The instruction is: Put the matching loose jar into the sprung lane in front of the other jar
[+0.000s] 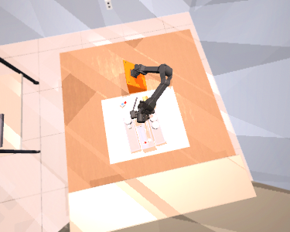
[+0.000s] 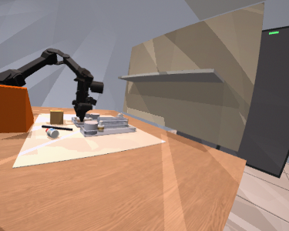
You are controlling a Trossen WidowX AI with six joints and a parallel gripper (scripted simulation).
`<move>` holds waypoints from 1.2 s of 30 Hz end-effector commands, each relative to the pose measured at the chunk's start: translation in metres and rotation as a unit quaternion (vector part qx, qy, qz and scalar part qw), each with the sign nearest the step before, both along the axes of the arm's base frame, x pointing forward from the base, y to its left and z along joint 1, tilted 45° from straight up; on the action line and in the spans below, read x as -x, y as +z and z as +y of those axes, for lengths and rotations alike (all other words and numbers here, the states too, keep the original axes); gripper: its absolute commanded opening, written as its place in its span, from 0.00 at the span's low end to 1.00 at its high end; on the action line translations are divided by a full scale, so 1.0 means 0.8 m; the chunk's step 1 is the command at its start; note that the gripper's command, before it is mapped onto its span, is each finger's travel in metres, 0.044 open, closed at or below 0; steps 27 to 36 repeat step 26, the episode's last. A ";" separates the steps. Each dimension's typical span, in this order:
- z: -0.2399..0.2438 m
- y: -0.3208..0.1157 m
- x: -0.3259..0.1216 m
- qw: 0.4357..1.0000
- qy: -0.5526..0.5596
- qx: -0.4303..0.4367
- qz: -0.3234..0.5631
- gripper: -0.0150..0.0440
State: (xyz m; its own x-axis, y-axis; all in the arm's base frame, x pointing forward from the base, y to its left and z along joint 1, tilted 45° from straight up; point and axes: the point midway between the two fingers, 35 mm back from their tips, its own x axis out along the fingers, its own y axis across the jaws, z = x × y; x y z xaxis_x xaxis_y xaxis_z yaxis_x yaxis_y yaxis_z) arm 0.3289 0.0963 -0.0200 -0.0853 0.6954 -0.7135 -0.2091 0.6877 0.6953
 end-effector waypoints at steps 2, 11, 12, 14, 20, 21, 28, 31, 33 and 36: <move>-0.002 0.002 0.000 1.000 0.002 -0.001 -0.001 0.73; -0.018 0.018 -0.002 1.000 0.002 0.000 -0.001 0.73; -0.018 0.017 0.000 1.000 0.002 0.000 -0.001 0.73; -0.020 0.017 0.004 1.000 0.002 0.000 -0.001 0.73; -0.026 0.015 0.027 1.000 0.002 0.000 -0.001 0.73; -0.028 0.014 0.031 1.000 0.002 0.000 -0.001 0.73; -0.032 0.012 0.051 1.000 0.002 0.001 0.000 0.73; -0.032 0.012 0.051 1.000 0.002 0.001 0.000 0.73; -0.032 0.012 0.051 1.000 0.002 0.001 0.000 0.73; -0.032 0.012 0.051 1.000 0.002 0.001 0.000 0.73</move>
